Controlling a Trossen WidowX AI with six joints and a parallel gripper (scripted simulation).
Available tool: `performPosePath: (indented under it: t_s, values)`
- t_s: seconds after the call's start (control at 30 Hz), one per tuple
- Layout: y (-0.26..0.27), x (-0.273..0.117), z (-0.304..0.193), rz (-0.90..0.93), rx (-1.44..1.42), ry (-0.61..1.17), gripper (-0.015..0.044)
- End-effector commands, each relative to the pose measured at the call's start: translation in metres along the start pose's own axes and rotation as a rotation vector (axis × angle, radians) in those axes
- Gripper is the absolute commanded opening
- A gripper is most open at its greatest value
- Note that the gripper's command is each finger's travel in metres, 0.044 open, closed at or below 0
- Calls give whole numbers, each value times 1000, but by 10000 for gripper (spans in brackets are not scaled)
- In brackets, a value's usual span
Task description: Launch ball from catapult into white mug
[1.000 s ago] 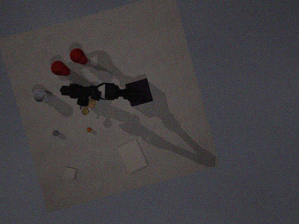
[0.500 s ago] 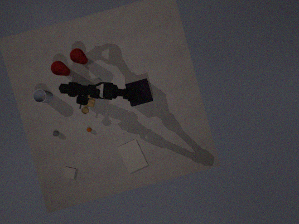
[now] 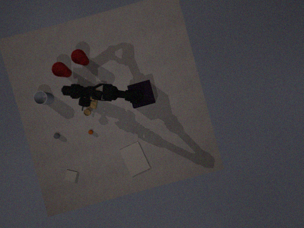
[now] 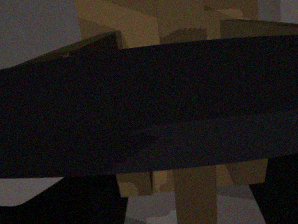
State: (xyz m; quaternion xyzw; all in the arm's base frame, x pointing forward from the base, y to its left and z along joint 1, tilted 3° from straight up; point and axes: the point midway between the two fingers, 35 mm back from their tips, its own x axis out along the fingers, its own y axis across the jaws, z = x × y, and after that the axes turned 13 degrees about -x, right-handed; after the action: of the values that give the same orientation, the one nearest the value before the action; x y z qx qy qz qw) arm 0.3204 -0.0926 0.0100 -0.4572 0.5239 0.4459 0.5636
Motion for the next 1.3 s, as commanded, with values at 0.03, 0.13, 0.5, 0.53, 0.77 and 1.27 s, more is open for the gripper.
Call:
performPosePath:
  t_s: [0.03,0.13,0.5,0.53,0.77,1.27]
  values:
    - [-1,8,1,-6,-5,-7,0]
    - [0,13,1,-6,-5,-7,0]
    - [0,14,0,0,-2,0,26]
    - [0,14,0,0,-2,0,52]
    - [0,14,0,0,-2,0,236]
    - [1,-85,-1,1,-1,-1,440]
